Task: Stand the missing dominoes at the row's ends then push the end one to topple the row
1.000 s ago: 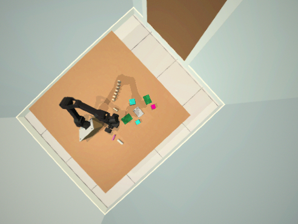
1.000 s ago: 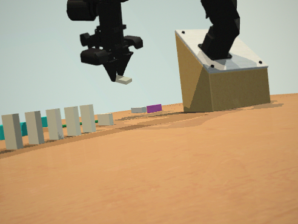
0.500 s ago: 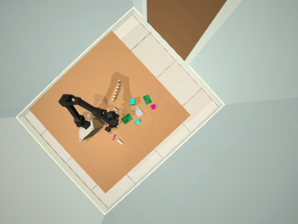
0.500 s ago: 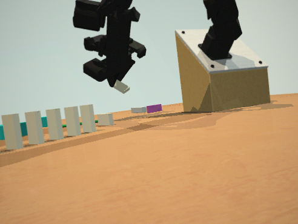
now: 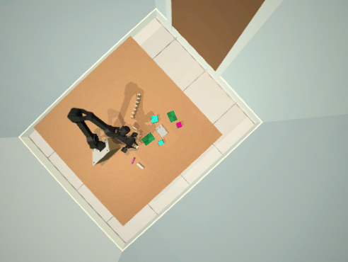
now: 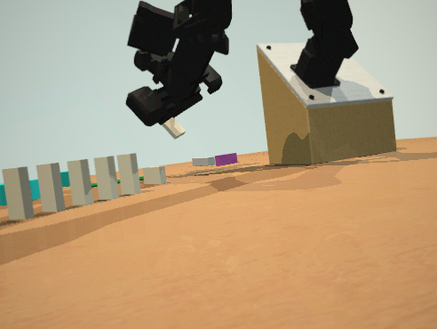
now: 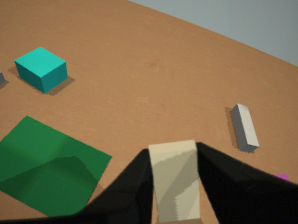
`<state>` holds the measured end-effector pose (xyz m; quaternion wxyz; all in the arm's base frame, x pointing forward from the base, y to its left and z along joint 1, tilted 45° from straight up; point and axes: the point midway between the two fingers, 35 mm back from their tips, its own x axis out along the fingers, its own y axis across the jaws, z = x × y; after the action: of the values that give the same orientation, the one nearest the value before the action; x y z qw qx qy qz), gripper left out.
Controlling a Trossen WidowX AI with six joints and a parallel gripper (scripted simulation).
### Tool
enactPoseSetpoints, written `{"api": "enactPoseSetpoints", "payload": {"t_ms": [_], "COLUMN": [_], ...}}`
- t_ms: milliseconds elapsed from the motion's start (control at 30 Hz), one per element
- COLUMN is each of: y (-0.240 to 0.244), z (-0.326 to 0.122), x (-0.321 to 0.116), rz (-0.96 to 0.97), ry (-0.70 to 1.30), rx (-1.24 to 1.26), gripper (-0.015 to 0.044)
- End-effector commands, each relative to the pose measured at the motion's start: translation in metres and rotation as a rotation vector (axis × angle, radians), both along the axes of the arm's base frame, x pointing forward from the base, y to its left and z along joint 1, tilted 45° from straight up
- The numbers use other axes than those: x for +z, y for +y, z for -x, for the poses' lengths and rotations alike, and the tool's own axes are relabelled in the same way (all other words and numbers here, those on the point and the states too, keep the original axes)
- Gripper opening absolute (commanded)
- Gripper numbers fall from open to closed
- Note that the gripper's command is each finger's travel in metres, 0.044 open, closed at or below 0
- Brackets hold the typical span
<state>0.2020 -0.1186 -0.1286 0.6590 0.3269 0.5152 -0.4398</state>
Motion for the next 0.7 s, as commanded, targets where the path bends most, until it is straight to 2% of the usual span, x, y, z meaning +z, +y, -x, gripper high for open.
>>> {"api": "enactPoseSetpoints", "payload": {"t_ms": [0, 667], "y": [0.001, 0.011], "z": [0.001, 0.008], "x": [0.004, 0.05], "rz": [0.058, 0.312], "ry": [-0.043, -0.384], "rx": [-0.021, -0.151], "gripper": [0.0107, 0.0107]}}
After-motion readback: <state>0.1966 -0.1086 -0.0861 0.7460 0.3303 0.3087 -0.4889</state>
